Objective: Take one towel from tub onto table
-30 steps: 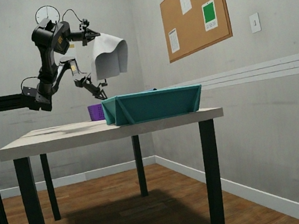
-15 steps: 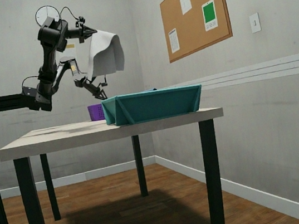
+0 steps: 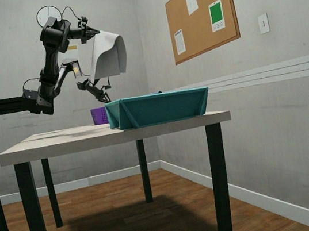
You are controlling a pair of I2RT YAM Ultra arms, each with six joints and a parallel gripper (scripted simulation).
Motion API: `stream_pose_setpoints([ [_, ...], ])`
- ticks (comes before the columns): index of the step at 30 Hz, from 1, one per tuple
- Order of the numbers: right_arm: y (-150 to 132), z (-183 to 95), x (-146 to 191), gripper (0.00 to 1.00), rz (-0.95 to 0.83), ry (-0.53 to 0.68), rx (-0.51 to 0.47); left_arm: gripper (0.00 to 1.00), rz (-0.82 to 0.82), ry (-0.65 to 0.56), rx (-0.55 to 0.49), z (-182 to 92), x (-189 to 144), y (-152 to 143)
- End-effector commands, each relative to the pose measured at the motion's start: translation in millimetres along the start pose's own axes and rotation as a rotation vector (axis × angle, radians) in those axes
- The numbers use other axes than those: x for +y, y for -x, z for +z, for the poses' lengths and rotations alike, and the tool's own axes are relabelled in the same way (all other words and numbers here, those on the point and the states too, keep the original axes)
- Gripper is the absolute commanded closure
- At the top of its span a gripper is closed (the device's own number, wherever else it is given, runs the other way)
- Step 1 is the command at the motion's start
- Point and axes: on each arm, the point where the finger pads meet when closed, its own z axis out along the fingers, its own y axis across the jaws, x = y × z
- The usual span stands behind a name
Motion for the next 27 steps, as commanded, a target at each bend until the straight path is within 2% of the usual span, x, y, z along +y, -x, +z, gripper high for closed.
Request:
stream_pose_setpoints([
  [1,16,-1,-8,0.99,0.032,-0.090,0.013,0.00,-0.008,-0.001,-0.016,-1,0,6],
  [20,16,-1,-8,0.99,0.032,-0.090,0.013,0.00,-0.008,-0.001,-0.016,-1,0,6],
  [27,22,-13,2,0.99,0.032,-0.090,0.013,0.00,-0.008,-0.001,-0.016,-1,0,6],
])
